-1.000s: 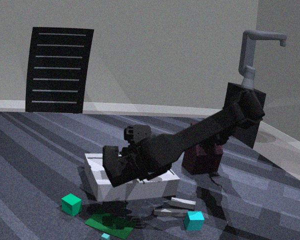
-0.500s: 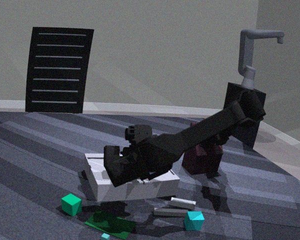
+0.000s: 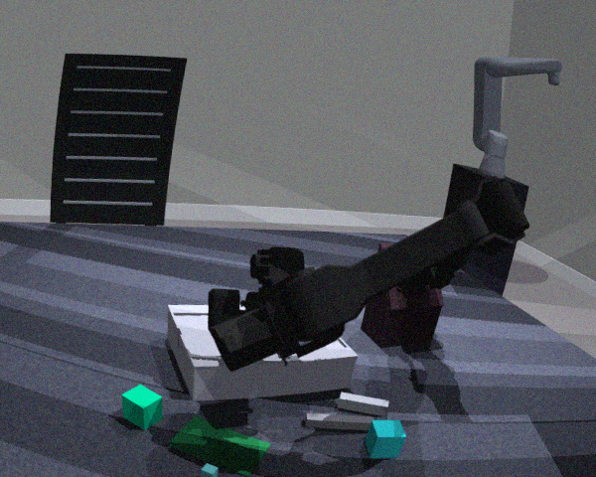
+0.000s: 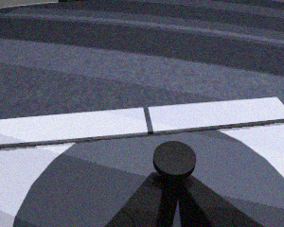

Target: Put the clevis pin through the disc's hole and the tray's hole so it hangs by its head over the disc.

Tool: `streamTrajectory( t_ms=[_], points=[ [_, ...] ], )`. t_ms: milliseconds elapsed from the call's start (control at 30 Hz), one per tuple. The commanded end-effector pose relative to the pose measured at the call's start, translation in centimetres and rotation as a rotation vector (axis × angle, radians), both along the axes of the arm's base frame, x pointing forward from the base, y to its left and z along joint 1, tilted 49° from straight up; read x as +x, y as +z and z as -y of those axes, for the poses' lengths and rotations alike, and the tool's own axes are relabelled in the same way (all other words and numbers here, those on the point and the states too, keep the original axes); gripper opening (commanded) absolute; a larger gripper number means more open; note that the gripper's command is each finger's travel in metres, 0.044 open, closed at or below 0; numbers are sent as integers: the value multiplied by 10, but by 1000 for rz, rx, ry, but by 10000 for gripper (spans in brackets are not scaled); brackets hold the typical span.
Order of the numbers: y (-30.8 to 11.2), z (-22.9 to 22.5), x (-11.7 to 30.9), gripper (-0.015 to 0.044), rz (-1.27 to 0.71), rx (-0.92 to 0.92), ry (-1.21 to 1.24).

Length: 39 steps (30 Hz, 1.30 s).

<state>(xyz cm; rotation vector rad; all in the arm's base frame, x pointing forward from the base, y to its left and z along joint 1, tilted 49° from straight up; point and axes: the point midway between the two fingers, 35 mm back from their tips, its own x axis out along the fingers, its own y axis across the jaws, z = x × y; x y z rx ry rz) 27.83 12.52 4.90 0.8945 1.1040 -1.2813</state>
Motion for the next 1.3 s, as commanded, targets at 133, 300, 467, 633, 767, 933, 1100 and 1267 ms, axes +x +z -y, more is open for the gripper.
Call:
streamTrajectory(
  t_ms=[133,300,467,633,767,933,1100,1267],
  points=[
    [-1,1,-2,0,-3,0,-3],
    [-1,1,-1,0,-2,-1,0],
    [-1,1,-1,0,-2,-1,0],
    [-1,1,-1,0,-2,-1,0],
    [-1,1,-1,0,-2,-1,0],
    [-3,1,-2,0,-3,0,-3],
    [-3,0,-2,0,-3,0,-3],
    [-3,-1,-2,0,-3,0,-3]
  ],
)
